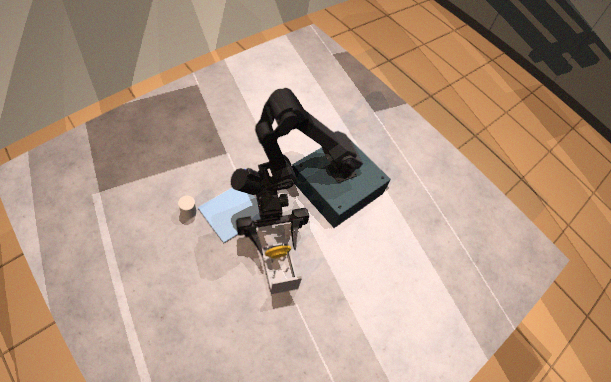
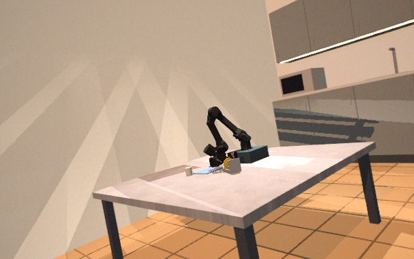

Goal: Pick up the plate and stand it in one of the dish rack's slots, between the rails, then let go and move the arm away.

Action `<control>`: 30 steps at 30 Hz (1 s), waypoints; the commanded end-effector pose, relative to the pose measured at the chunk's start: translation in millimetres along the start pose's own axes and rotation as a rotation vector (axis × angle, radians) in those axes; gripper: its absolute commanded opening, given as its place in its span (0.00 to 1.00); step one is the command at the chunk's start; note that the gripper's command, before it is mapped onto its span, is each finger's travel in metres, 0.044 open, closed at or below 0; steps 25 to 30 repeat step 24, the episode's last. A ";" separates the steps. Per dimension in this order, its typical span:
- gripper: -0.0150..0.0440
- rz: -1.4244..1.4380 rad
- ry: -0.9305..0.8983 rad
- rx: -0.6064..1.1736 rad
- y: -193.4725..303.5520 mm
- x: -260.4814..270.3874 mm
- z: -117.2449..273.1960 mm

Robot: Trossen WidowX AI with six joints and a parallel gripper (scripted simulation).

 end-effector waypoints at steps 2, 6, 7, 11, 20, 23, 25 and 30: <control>0.93 0.027 -0.003 -0.004 -30.0 -16.7 2.2; 0.93 0.032 -0.008 -0.006 -60.0 -26.4 4.9; 0.93 0.033 -0.009 -0.006 -67.6 -29.0 5.6; 0.93 0.036 -0.014 -0.008 -97.6 -35.3 8.5; 0.93 -0.046 0.012 0.074 -104.4 -46.2 7.4; 0.93 -0.117 0.034 0.146 -106.6 -54.4 6.4; 0.93 -0.140 0.042 0.170 -107.5 -56.9 6.2; 0.93 -0.140 0.042 0.170 -107.5 -56.9 6.2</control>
Point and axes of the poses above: the point midway between the two fingers, 35 mm back from their tips, its own z axis back along the fingers, its own x axis across the jaws, y = z × x, the point moved 8 cm from there along z, back along the fingers, and after that the axes turned 15 degrees about z, right-handed, at the moved point
